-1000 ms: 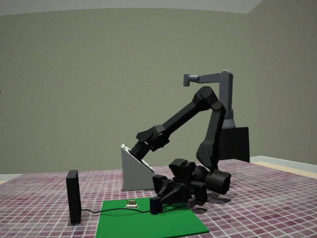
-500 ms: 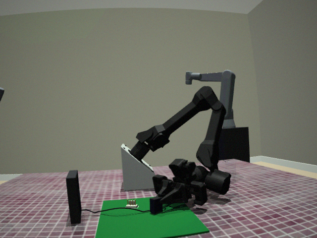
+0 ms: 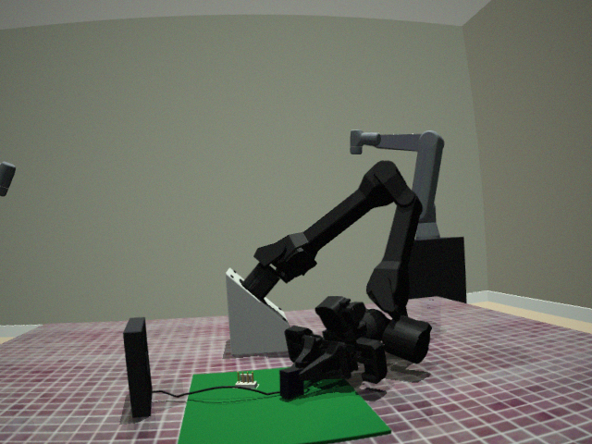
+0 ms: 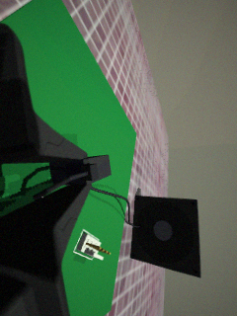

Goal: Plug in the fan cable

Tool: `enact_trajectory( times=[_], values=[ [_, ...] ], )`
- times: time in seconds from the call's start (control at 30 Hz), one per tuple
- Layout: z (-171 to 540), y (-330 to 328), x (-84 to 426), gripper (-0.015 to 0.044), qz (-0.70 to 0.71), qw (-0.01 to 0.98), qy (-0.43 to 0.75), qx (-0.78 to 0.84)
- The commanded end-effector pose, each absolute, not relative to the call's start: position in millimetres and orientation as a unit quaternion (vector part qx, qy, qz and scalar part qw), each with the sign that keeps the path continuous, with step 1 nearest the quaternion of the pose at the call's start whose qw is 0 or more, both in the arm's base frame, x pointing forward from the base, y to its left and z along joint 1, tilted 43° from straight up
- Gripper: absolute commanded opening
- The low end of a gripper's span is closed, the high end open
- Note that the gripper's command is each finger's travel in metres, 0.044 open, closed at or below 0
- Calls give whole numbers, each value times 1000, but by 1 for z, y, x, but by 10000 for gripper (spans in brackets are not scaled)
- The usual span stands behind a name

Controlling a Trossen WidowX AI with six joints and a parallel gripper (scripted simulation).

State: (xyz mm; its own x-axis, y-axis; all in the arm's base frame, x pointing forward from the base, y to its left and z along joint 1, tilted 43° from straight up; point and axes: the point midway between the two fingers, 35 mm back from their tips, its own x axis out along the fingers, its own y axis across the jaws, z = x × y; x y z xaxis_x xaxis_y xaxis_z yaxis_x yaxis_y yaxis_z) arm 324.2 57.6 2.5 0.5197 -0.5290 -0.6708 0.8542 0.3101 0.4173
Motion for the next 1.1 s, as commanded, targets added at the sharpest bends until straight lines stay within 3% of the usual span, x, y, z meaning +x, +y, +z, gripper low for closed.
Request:
enact_trajectory(
  times=[0.0,0.17,1.07],
  values=[
    [2,58,324,26,-443,781,211,386],
    [2,58,324,140,-443,781,211,386],
    [6,59,323,140,-443,781,211,386]
  ],
)
